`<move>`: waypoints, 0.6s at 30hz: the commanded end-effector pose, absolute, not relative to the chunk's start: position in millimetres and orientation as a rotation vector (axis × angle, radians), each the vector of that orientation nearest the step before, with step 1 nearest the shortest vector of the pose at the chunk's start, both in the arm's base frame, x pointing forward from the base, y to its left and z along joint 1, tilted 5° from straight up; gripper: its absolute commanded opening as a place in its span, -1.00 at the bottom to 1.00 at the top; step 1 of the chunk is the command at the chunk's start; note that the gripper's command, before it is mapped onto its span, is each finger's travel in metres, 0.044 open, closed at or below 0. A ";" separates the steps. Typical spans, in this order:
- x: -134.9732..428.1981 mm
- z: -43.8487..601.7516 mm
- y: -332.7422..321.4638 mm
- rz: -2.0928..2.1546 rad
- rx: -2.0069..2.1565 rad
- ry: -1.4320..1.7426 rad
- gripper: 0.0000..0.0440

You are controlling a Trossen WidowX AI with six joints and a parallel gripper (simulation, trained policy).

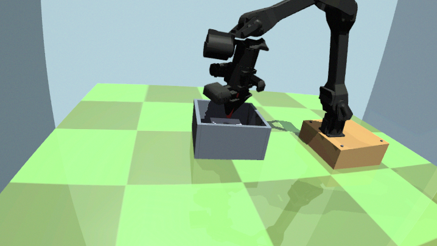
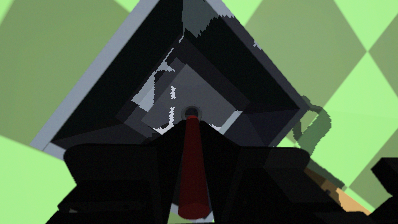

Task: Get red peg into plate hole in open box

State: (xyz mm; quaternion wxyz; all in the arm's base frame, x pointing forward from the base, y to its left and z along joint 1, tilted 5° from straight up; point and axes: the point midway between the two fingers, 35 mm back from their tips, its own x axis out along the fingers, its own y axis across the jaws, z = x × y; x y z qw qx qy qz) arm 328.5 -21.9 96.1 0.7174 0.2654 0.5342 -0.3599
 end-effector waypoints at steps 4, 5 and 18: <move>331.2 76.9 -26.6 -0.744 0.560 1.242 -0.99; 331.2 74.1 -26.9 -0.736 0.556 1.252 -0.96; 347.5 68.8 -36.0 -0.674 0.548 1.312 0.01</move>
